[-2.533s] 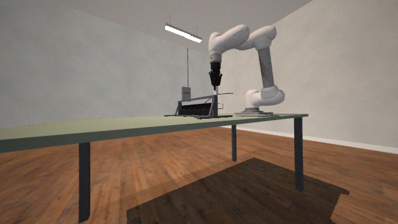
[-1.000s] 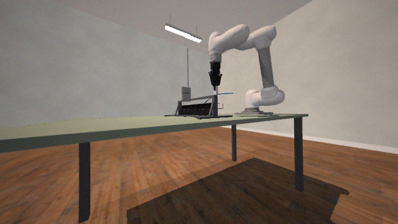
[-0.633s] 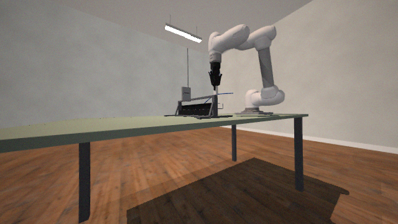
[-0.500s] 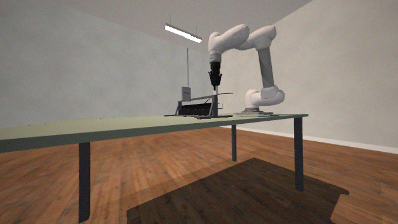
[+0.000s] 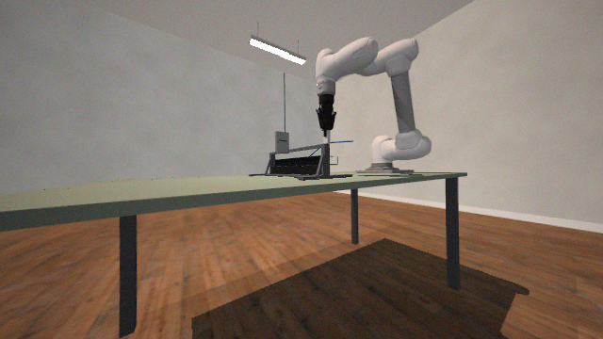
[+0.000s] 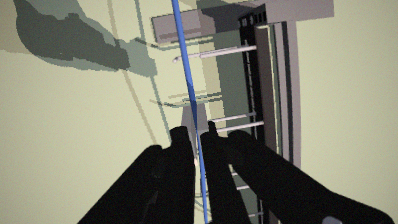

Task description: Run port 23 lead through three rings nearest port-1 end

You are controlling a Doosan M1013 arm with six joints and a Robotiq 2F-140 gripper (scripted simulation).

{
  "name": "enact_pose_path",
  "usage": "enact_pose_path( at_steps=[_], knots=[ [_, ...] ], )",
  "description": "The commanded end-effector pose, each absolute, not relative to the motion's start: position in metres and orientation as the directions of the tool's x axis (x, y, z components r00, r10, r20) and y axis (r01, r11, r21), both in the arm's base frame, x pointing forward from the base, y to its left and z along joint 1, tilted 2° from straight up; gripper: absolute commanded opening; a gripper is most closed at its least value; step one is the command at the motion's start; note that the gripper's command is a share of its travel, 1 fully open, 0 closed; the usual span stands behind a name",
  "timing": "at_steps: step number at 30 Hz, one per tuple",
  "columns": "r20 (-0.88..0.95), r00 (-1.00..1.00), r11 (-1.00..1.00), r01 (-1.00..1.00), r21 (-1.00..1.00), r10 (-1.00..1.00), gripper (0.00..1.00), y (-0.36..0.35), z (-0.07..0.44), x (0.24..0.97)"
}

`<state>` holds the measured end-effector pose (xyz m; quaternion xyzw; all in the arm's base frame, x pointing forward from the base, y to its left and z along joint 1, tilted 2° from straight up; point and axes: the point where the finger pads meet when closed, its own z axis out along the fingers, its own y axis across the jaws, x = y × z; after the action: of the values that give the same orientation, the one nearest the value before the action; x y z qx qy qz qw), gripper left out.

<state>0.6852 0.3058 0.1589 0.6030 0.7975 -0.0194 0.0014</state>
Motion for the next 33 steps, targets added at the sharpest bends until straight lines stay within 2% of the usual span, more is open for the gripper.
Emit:
enact_pose_path(
  at_steps=[1,33],
  knots=[
    [-0.021,-0.273,0.272,0.962,-0.026,0.962,0.0,0.309,0.16,0.685],
    [-0.021,-0.273,0.272,0.962,-0.026,0.962,0.0,0.307,0.121,0.685]
  ],
)
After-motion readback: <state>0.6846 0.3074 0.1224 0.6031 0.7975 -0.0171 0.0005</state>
